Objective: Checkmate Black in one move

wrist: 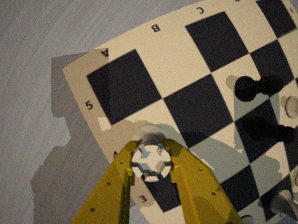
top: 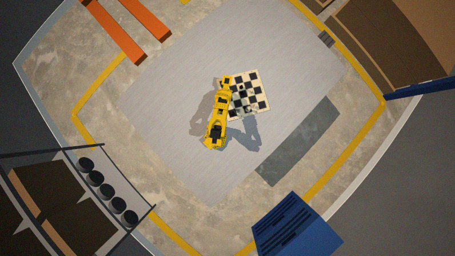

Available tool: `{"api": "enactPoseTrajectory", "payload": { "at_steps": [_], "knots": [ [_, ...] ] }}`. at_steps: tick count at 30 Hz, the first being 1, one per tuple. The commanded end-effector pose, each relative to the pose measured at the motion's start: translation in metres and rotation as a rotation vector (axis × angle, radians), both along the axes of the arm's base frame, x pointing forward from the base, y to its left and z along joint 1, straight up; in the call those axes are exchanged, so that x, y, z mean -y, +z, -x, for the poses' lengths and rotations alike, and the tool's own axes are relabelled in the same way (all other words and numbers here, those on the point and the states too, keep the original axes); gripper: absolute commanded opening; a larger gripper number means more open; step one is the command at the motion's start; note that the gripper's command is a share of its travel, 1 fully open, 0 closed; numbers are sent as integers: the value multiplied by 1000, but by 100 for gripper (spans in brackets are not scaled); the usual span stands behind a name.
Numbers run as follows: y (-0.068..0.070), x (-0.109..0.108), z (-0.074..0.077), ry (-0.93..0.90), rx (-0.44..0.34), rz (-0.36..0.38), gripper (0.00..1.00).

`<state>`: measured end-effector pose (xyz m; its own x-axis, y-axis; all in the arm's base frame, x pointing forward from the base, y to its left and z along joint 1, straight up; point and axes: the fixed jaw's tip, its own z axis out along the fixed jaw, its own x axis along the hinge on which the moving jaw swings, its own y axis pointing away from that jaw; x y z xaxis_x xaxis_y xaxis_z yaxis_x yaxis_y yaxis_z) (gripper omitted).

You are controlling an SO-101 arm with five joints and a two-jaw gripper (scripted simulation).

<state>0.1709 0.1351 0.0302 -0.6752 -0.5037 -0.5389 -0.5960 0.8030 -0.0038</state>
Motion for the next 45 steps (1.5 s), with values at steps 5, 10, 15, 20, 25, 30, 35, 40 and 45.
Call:
{"api": "enactPoseTrajectory", "payload": {
  "at_steps": [5, 10, 15, 20, 25, 30, 35, 40, 45],
  "knots": [
    [-7, 1, 4, 13, -18, 15, 0],
    [-7, 1, 4, 13, -18, 15, 0],
    [-10, 1, 4, 13, -18, 15, 0],
    [-13, 1, 4, 13, -18, 15, 0],
    [-15, 1, 4, 13, -18, 15, 0],
    [-15, 1, 4, 13, -18, 15, 0],
    [-15, 1, 4, 12, -18, 15, 0],
    [-14, 1, 5, 11, -18, 15, 0],
    [-14, 1, 5, 11, -18, 15, 0]
  ]
}}
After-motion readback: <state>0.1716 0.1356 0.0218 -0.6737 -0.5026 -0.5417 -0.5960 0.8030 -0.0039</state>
